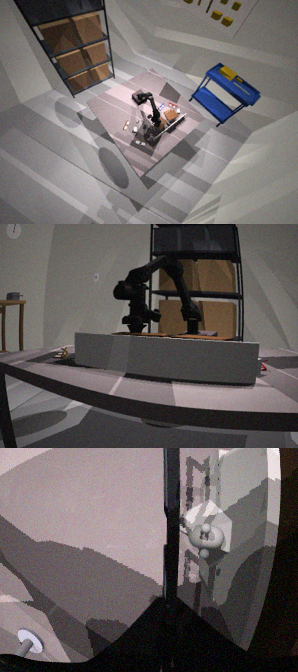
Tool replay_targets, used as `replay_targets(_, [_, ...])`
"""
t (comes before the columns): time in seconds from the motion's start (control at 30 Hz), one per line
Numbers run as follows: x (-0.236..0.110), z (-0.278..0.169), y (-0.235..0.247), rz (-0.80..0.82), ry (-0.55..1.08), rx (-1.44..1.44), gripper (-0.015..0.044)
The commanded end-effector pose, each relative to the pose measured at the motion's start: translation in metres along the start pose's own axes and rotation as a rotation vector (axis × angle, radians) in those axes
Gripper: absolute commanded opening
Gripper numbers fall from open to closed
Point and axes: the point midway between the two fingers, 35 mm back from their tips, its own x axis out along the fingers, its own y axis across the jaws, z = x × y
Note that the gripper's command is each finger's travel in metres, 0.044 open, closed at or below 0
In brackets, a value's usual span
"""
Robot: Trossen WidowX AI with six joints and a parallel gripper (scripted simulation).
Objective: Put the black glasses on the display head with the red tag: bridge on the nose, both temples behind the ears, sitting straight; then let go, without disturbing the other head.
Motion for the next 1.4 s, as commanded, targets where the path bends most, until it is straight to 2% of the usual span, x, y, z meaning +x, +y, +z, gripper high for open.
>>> replay_targets(0.0, [0.001, 0.000, 0.000, 0.000, 0.002, 0.001, 0.0000])
replay_targets(0.4, [0.005, 0.000, -0.001, 0.000, 0.002, 0.001, 0.0000])
replay_targets(0.53, [0.004, 0.000, -0.001, -0.002, 0.001, -0.001, 0.0105])
replay_targets(0.8, [0.004, 0.000, -0.001, -0.002, 0.001, -0.001, 0.0108])
replay_targets(1.0, [-0.029, 0.000, 0.001, -0.002, 0.008, 0.000, 0.0108])
replay_targets(1.23, [-0.029, -0.001, 0.002, -0.002, 0.008, 0.000, 0.0108])
replay_targets(1.37, [-0.033, -0.001, 0.019, -0.001, 0.008, 0.000, 0.0108])
